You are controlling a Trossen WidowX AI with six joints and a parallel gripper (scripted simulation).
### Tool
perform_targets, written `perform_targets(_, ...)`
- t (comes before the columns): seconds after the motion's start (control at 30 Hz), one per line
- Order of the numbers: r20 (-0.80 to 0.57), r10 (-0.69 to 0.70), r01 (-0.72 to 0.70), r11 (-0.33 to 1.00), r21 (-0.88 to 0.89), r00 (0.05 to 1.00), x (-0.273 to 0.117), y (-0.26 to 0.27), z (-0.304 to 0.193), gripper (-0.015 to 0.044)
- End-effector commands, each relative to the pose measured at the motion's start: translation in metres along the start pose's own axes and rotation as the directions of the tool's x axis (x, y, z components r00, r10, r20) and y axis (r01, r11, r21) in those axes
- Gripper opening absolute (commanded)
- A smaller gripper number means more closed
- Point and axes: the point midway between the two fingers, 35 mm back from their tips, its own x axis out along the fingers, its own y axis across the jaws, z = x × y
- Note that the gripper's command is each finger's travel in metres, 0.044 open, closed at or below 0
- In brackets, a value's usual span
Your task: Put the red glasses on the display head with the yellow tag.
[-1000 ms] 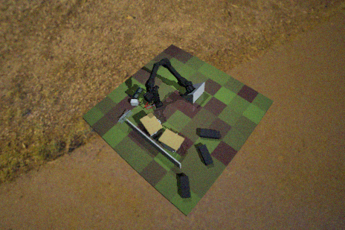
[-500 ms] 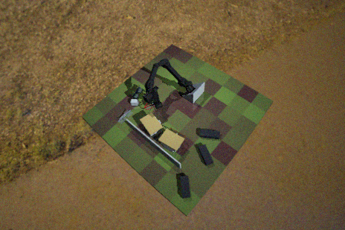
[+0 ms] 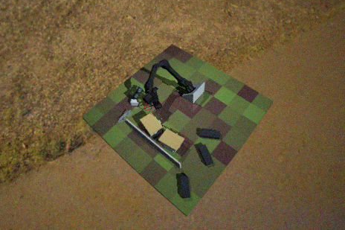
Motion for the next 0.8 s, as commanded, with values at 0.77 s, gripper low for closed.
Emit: perform_targets(0.77, 0.001, -0.004, 0.004, 1.000, 0.005, 1.000, 0.000, 0.007, 0.014, 0.0000)
